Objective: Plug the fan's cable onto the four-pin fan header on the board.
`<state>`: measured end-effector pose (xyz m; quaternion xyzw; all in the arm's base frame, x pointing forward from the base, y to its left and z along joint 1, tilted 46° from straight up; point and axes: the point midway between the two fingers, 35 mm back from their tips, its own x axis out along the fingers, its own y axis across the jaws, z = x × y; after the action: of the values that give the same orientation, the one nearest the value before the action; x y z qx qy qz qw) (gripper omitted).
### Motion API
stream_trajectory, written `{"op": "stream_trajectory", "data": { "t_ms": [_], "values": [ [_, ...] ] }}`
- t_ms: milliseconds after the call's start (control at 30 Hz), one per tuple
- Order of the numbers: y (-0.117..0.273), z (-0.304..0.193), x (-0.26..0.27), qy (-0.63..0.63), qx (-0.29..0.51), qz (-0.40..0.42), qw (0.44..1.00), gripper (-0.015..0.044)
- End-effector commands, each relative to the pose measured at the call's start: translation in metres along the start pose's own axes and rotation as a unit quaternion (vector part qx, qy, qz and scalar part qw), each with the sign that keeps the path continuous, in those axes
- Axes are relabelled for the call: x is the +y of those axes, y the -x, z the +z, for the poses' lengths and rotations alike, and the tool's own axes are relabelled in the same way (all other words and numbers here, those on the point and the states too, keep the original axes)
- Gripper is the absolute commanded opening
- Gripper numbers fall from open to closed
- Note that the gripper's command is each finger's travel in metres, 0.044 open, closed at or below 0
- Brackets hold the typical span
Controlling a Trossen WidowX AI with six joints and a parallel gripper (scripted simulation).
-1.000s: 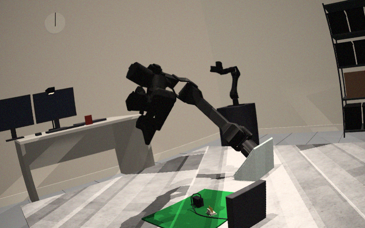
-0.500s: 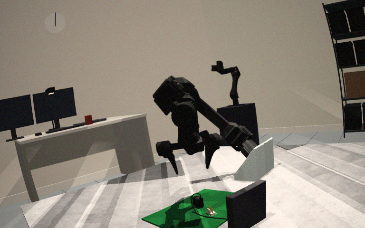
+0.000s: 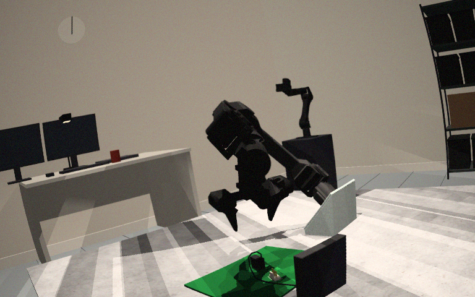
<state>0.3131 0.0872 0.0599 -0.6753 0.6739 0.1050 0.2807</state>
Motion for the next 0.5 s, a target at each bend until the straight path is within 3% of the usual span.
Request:
{"op": "stream_trajectory", "data": {
  "t_ms": [0,167,467],
  "values": [
    [-0.015,0.005,0.0,0.007,0.004,0.0,1.0,0.044],
    [-0.059,0.014,0.0,0.007,0.005,-0.001,1.0,0.044],
    [-0.064,0.015,0.0,0.007,0.006,-0.001,1.0,0.044]
  ]
}}
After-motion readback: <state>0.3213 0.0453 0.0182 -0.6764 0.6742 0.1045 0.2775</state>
